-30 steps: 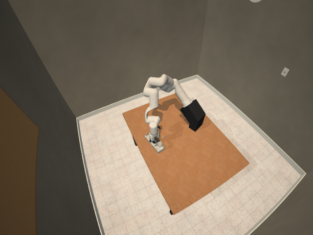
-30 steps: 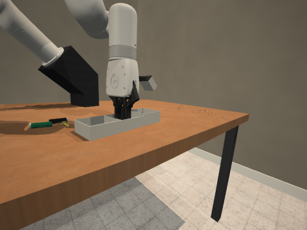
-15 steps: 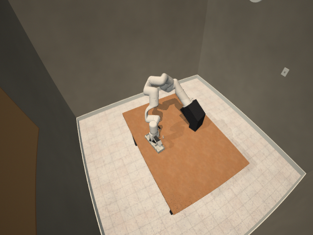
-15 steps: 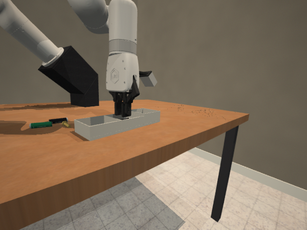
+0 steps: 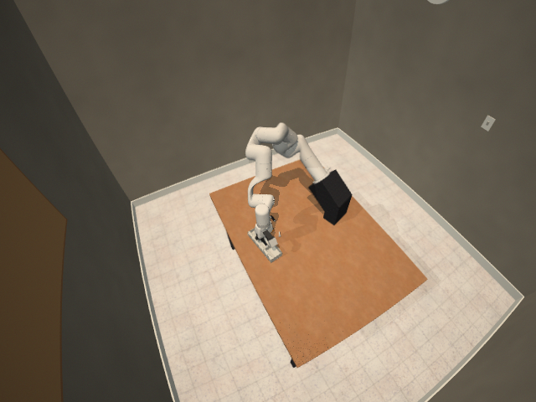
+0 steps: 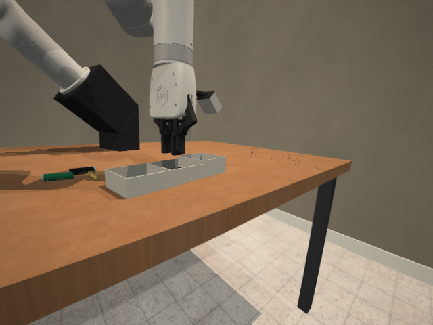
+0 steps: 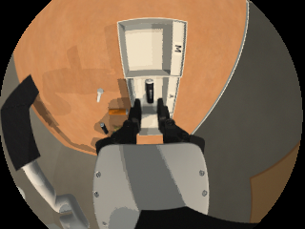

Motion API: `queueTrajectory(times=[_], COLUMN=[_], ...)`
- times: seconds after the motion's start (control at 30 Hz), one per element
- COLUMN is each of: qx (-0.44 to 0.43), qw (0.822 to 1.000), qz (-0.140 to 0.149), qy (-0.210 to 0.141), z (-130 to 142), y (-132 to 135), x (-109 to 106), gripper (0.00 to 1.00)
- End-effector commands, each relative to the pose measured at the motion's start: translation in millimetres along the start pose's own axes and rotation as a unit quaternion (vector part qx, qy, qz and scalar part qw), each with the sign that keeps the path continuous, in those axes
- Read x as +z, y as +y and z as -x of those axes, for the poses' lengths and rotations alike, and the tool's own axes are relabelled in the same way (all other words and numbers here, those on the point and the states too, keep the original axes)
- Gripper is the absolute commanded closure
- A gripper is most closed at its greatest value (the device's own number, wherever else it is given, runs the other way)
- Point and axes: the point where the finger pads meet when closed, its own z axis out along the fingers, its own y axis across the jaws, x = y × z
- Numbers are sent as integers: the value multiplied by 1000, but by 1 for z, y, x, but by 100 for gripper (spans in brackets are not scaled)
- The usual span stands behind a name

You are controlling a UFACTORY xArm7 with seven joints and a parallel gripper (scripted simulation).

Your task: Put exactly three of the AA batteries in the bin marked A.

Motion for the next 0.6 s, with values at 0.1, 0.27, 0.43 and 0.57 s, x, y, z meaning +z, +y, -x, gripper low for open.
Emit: queueTrajectory(times=[0.1,0.27,0.43,0.57], qx=[0,-25,-110,-149], qw=[1000,1000,994,989], qz=[2,2,2,0], qy=[2,1,1,-1], z=[-1,3,27,41], y=[2,-5,-39,-60], x=[-11,-12,-19,-22], gripper=[72,72,72,72])
